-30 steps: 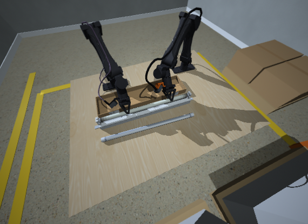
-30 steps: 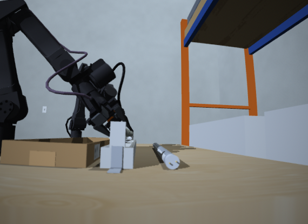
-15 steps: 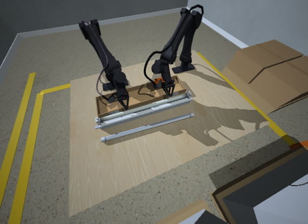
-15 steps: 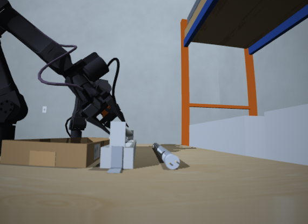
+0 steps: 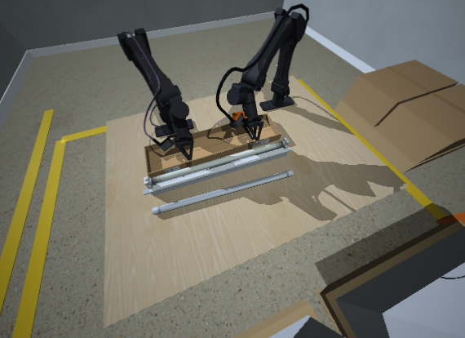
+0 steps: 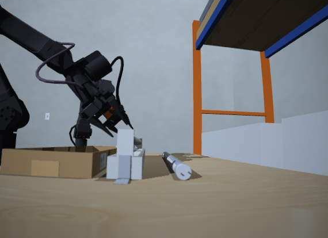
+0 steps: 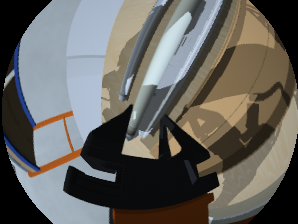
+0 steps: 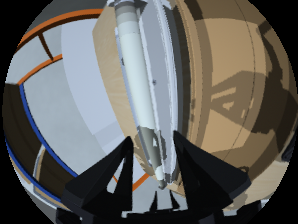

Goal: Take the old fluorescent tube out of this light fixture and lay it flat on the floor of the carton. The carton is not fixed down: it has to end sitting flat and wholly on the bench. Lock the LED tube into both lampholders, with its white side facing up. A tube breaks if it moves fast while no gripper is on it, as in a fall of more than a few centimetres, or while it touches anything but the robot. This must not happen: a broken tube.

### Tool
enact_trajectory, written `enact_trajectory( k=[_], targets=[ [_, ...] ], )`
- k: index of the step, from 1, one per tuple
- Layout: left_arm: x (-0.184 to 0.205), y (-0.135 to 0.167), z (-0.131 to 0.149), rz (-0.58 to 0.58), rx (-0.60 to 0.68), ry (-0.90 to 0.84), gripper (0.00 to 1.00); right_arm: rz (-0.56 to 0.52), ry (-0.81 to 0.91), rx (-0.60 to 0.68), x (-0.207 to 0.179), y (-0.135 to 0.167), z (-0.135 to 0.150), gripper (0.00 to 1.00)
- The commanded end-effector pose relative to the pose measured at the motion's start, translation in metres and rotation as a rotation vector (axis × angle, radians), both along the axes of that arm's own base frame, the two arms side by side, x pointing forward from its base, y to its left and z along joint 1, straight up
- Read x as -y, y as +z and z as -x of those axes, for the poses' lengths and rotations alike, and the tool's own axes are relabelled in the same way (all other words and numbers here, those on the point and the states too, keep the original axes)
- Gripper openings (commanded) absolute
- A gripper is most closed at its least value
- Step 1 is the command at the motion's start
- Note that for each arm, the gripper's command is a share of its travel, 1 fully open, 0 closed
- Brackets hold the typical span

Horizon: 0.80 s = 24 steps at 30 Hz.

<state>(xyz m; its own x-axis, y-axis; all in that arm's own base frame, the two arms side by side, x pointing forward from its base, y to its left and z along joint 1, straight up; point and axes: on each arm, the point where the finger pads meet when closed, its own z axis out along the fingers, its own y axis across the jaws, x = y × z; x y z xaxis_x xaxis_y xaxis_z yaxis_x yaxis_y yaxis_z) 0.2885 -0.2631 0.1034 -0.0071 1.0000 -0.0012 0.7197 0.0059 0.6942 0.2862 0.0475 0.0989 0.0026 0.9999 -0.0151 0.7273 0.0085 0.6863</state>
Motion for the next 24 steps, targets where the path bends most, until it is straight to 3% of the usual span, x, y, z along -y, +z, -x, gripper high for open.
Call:
enact_trajectory(
  k=[1, 4, 6, 9, 12, 19, 22, 24],
  targets=[
    [0.003, 0.017, -0.005, 0.052, 0.040, 0.017, 0.49, 0.028, -0.006, -0.031, 0.006, -0.007, 0.006, 0.49],
    [-0.005, 0.006, -0.003, 0.025, 0.024, 0.023, 0.49, 0.025, -0.005, -0.022, 0.004, -0.001, 0.001, 0.49],
    [0.004, 0.018, -0.006, 0.047, 0.037, 0.018, 0.49, 0.018, -0.008, 0.003, 0.003, 0.010, -0.005, 0.49],
    [0.006, 0.016, -0.005, 0.045, 0.036, 0.014, 0.49, 0.026, -0.013, -0.027, 0.008, -0.008, 0.008, 0.49],
    [0.008, 0.017, -0.005, 0.047, 0.037, 0.012, 0.49, 0.014, -0.015, 0.015, 0.005, 0.013, -0.006, 0.49],
    [0.010, 0.014, -0.003, 0.040, 0.032, 0.006, 0.49, 0.020, -0.001, -0.005, 0.004, -0.006, 0.005, 0.49],
    [0.010, 0.013, -0.003, 0.038, 0.031, 0.003, 0.49, 0.010, 0.004, 0.028, 0.000, 0.015, -0.004, 0.49],
    [0.008, 0.013, -0.005, 0.039, 0.032, 0.012, 0.49, 0.012, 0.002, 0.018, 0.002, 0.001, 0.000, 0.49]
  ],
)
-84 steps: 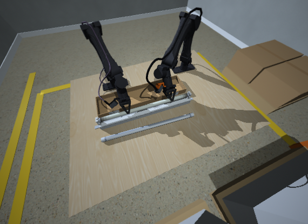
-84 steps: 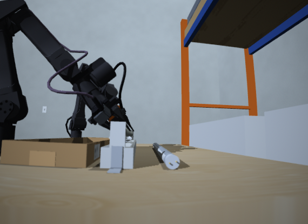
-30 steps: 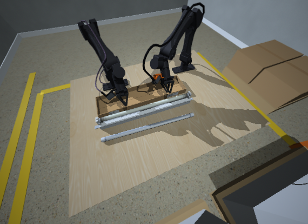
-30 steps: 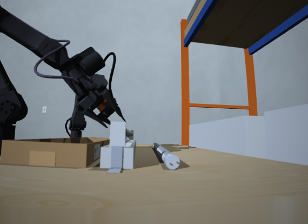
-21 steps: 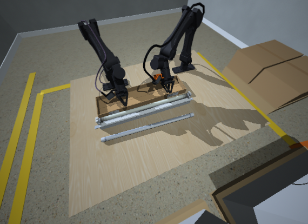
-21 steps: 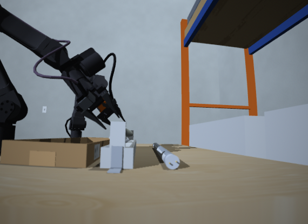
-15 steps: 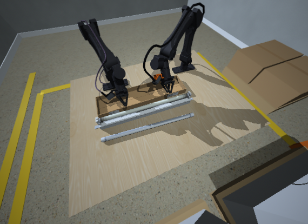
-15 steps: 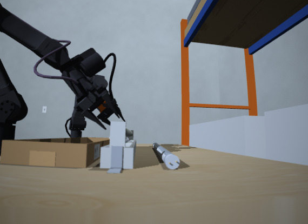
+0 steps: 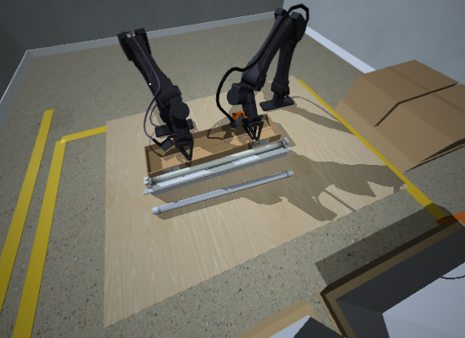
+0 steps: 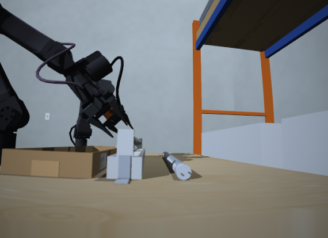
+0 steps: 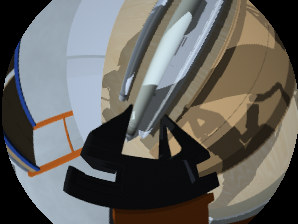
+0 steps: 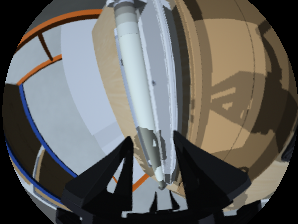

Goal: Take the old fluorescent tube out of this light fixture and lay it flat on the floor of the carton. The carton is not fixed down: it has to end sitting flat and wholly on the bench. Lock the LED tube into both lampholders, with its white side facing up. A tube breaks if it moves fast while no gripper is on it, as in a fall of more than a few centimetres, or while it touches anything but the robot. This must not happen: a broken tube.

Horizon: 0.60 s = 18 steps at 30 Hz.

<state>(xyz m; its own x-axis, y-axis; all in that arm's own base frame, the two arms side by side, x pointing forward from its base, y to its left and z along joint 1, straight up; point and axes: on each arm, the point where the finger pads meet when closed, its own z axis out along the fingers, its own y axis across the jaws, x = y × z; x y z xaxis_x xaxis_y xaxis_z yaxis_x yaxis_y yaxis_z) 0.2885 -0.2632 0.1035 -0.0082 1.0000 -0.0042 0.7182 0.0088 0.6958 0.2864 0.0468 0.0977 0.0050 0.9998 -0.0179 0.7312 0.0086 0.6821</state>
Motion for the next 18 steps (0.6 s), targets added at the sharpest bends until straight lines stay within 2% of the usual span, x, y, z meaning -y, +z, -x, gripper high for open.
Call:
enact_trajectory(
  k=[1, 8, 9, 12, 15, 17, 18],
  targets=[
    [0.007, 0.013, -0.006, 0.036, 0.030, 0.013, 0.49, 0.011, 0.004, 0.018, 0.002, -0.001, 0.002, 0.49],
    [0.007, 0.013, -0.006, 0.036, 0.030, 0.014, 0.49, 0.011, 0.007, 0.005, 0.001, 0.001, 0.002, 0.49],
    [0.007, 0.013, -0.007, 0.036, 0.030, 0.015, 0.49, 0.018, 0.007, -0.016, 0.004, -0.009, 0.010, 0.49],
    [0.006, 0.013, -0.007, 0.036, 0.030, 0.016, 0.49, 0.005, 0.012, 0.037, -0.003, 0.017, -0.007, 0.49],
    [0.006, 0.013, -0.007, 0.036, 0.030, 0.016, 0.49, 0.018, 0.015, -0.007, 0.001, -0.007, 0.008, 0.49],
    [0.006, 0.013, -0.007, 0.036, 0.030, 0.017, 0.49, 0.005, 0.019, 0.008, -0.002, 0.002, 0.004, 0.49],
    [-0.001, 0.033, -0.014, 0.091, 0.058, 0.051, 0.49, 0.001, 0.004, 0.108, 0.002, 0.034, -0.017, 0.49]
  ],
)
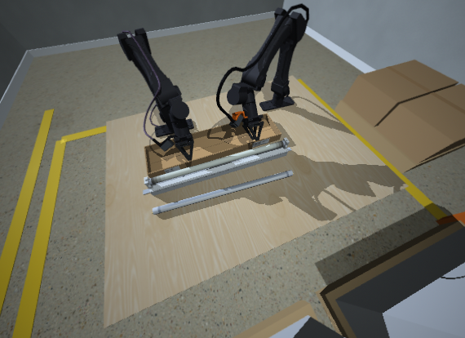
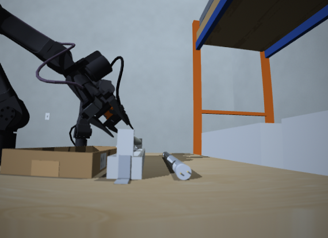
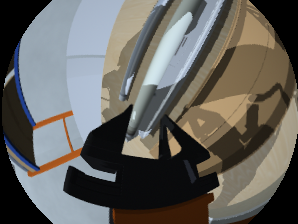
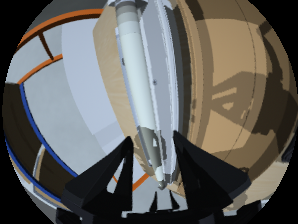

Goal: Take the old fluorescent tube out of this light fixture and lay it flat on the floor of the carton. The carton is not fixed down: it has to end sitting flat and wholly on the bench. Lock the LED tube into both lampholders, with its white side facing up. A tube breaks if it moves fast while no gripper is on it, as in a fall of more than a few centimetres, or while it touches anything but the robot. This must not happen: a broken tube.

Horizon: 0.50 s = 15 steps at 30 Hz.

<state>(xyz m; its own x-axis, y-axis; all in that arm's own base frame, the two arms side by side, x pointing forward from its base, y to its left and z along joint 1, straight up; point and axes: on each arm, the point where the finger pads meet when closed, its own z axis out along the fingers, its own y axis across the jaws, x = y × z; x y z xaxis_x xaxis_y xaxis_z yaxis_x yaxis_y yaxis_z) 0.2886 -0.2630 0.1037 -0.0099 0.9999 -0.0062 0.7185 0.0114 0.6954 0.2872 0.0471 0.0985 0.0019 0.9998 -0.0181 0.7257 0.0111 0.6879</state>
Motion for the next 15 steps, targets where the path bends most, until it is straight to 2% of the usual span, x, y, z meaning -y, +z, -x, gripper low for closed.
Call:
enact_trajectory(
  k=[1, 4, 6, 8, 13, 14, 15],
  targets=[
    [0.004, 0.033, -0.015, 0.121, 0.052, 0.052, 0.49, 0.013, 0.028, 0.084, 0.000, 0.027, -0.016, 0.49],
    [0.000, 0.043, -0.027, 0.222, 0.057, 0.105, 0.49, 0.082, 0.109, 0.093, -0.002, 0.031, -0.025, 0.49],
    [0.000, 0.043, -0.027, 0.222, 0.057, 0.105, 0.49, 0.082, 0.109, 0.093, -0.002, 0.031, -0.025, 0.49],
    [-0.006, 0.050, -0.036, 0.298, 0.059, 0.150, 0.49, 0.137, 0.170, 0.122, -0.001, 0.042, -0.031, 0.49],
    [-0.032, 0.093, -0.071, 0.533, 0.094, 0.279, 0.49, 0.338, 0.350, 0.248, 0.000, 0.086, -0.056, 0.49],
    [-0.043, 0.082, -0.071, 0.571, 0.080, 0.316, 0.49, 0.368, 0.379, 0.264, 0.001, 0.094, -0.061, 0.49],
    [-0.049, 0.087, -0.075, 0.617, 0.086, 0.342, 0.49, 0.405, 0.403, 0.279, 0.002, 0.101, -0.064, 0.49]
  ],
)
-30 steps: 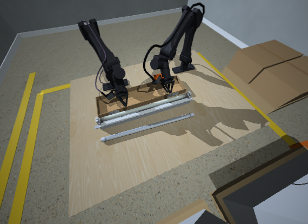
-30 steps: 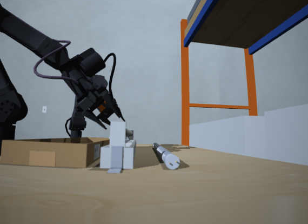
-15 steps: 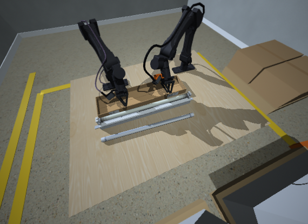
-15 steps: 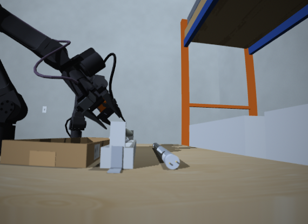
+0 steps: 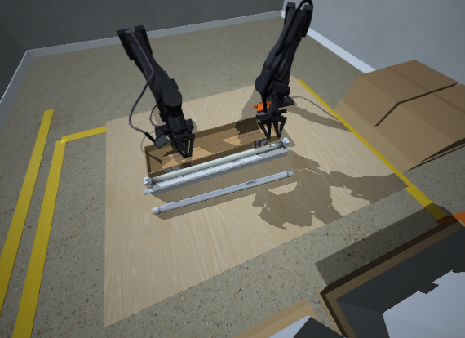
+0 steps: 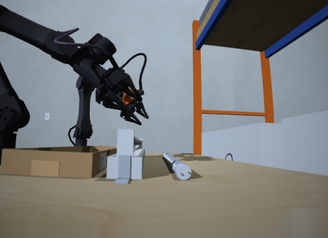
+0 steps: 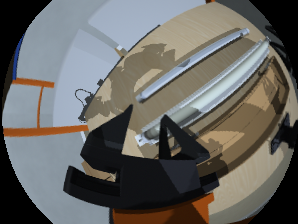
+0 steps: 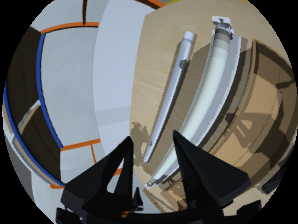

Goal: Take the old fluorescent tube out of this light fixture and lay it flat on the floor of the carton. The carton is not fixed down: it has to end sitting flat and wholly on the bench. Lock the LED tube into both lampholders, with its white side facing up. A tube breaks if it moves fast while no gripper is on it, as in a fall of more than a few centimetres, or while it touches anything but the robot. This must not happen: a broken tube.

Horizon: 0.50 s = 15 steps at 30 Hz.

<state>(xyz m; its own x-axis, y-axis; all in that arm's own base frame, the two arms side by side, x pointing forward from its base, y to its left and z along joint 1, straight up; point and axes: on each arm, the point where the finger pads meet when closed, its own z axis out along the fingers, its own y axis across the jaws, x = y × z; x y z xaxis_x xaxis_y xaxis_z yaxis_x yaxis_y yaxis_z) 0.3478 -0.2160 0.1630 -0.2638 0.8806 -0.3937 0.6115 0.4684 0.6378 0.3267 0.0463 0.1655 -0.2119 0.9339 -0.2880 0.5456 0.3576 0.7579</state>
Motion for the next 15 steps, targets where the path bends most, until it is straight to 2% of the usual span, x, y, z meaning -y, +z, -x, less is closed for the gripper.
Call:
enact_trajectory(
  k=[1, 2, 3, 4, 5, 6, 8, 9, 10, 12, 13, 15],
  targets=[
    [-0.011, 0.035, -0.021, 0.266, 0.060, 0.098, 0.49, 0.186, 0.173, 0.123, 0.002, 0.045, -0.028, 0.49],
    [-0.012, 0.026, -0.018, 0.280, 0.041, 0.104, 0.49, 0.198, 0.187, 0.107, 0.003, 0.037, -0.025, 0.49],
    [-0.022, 0.045, -0.027, 0.321, 0.089, 0.138, 0.49, 0.214, 0.187, 0.152, 0.005, 0.053, -0.030, 0.49],
    [-0.028, 0.052, -0.031, 0.353, 0.102, 0.156, 0.49, 0.243, 0.202, 0.163, 0.006, 0.058, -0.033, 0.49],
    [-0.038, 0.079, -0.041, 0.426, 0.159, 0.188, 0.49, 0.296, 0.227, 0.224, 0.008, 0.078, -0.039, 0.49],
    [-0.046, 0.078, -0.042, 0.467, 0.159, 0.211, 0.49, 0.345, 0.250, 0.240, 0.009, 0.085, -0.042, 0.49],
    [-0.046, 0.078, -0.042, 0.467, 0.159, 0.211, 0.49, 0.345, 0.250, 0.240, 0.009, 0.085, -0.042, 0.49],
    [-0.051, 0.088, -0.046, 0.518, 0.174, 0.225, 0.49, 0.403, 0.281, 0.261, 0.010, 0.092, -0.043, 0.49],
    [-0.057, 0.081, -0.046, 0.522, 0.159, 0.239, 0.49, 0.428, 0.297, 0.249, 0.012, 0.090, -0.045, 0.49],
    [-0.075, 0.105, -0.051, 0.598, 0.216, 0.276, 0.49, 0.504, 0.313, 0.314, 0.015, 0.114, -0.049, 0.49],
    [-0.086, 0.141, -0.057, 0.674, 0.291, 0.288, 0.49, 0.563, 0.325, 0.357, 0.018, 0.131, -0.052, 0.49],
    [-0.102, 0.161, -0.059, 0.746, 0.334, 0.311, 0.49, 0.651, 0.353, 0.383, 0.021, 0.143, -0.056, 0.49]
  ],
)
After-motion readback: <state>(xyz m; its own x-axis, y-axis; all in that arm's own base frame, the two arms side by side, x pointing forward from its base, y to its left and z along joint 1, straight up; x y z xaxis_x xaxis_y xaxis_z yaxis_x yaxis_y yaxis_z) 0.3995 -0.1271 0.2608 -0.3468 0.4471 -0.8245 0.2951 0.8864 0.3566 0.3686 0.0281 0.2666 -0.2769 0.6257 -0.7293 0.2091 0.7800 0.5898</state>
